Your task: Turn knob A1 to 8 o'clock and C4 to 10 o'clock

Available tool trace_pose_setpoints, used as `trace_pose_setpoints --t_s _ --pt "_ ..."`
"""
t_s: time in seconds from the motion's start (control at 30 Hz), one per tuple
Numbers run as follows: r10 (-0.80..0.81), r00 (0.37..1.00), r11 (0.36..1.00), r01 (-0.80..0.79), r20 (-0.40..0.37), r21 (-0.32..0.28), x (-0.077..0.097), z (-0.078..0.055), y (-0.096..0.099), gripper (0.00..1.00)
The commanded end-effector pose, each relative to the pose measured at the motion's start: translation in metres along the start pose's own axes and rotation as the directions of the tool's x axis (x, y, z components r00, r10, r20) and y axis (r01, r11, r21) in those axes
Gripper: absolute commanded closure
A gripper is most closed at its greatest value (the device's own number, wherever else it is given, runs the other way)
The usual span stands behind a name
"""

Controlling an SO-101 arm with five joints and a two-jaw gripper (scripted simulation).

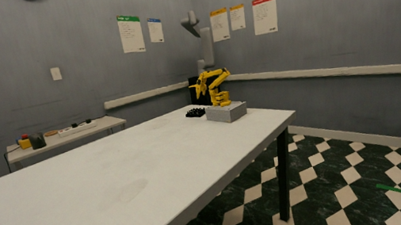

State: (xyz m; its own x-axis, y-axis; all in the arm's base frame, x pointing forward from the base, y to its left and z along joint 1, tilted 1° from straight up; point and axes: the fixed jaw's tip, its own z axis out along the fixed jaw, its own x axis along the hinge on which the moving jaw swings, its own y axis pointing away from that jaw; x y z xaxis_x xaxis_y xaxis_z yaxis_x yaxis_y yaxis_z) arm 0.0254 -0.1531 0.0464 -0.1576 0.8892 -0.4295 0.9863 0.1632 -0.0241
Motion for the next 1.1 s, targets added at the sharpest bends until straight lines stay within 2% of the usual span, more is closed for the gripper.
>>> trace_pose_setpoints --t_s 0.0,1.07 --pt "0.03 0.999 1.0 -0.03 -0.015 0.008 0.0025 0.0022 -0.0033 0.6" --pt "0.044 0.999 0.999 -0.043 -0.017 0.013 0.0029 0.0025 -0.0051 0.6"
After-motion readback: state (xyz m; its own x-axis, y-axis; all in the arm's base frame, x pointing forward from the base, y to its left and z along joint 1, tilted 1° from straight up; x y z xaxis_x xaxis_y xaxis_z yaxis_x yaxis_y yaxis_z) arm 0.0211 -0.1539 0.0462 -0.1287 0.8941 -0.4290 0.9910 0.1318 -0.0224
